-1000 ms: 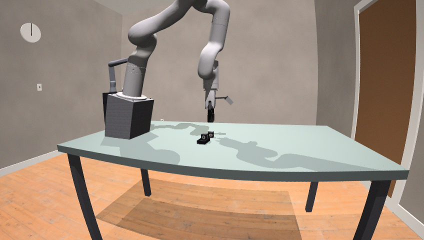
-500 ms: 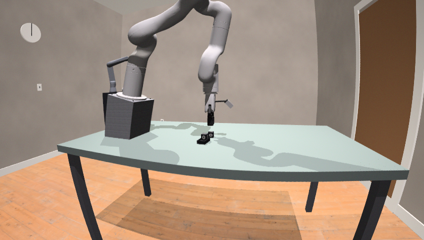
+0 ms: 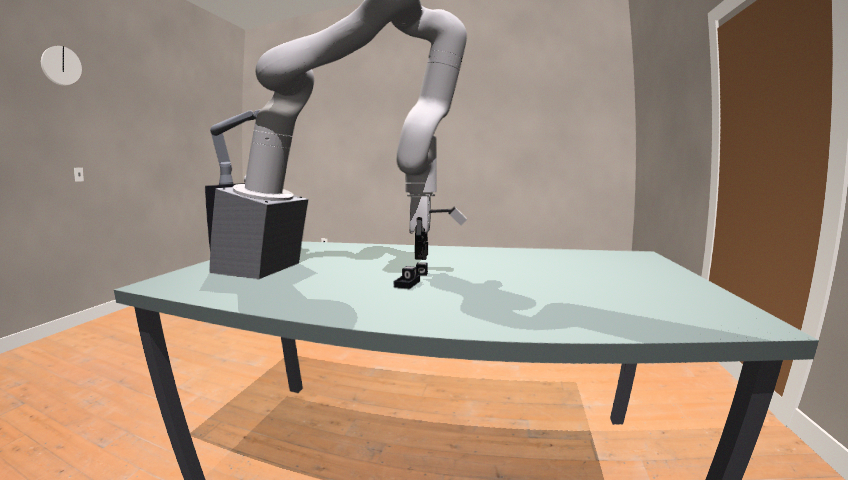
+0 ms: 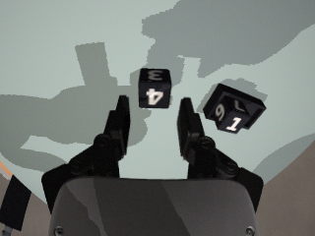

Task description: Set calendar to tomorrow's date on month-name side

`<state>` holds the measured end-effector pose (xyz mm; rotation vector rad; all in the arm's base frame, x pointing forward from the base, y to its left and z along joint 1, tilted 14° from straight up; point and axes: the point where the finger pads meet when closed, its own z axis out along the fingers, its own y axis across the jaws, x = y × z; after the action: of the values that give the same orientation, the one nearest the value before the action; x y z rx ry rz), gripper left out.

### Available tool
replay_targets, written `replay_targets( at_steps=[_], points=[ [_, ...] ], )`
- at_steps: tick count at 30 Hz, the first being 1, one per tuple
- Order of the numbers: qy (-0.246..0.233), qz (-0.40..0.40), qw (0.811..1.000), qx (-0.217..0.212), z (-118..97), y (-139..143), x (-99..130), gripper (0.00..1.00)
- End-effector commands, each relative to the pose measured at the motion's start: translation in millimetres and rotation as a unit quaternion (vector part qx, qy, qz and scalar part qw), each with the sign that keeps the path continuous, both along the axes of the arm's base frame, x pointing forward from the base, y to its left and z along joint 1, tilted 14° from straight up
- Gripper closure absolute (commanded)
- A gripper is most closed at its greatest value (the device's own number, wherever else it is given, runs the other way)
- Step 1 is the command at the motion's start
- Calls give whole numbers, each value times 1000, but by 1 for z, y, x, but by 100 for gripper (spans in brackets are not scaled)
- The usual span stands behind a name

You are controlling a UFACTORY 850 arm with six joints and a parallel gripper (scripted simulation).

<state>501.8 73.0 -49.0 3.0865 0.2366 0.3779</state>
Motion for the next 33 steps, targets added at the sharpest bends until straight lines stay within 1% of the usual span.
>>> replay_targets(
  at_steps=[1,11,33],
  points=[
    [-1,0,1000,0,-2,0,1,53],
    [-1,0,1000,0,-9,0,3,53],
    [-1,0,1000,0,-9,0,3,53]
  ],
)
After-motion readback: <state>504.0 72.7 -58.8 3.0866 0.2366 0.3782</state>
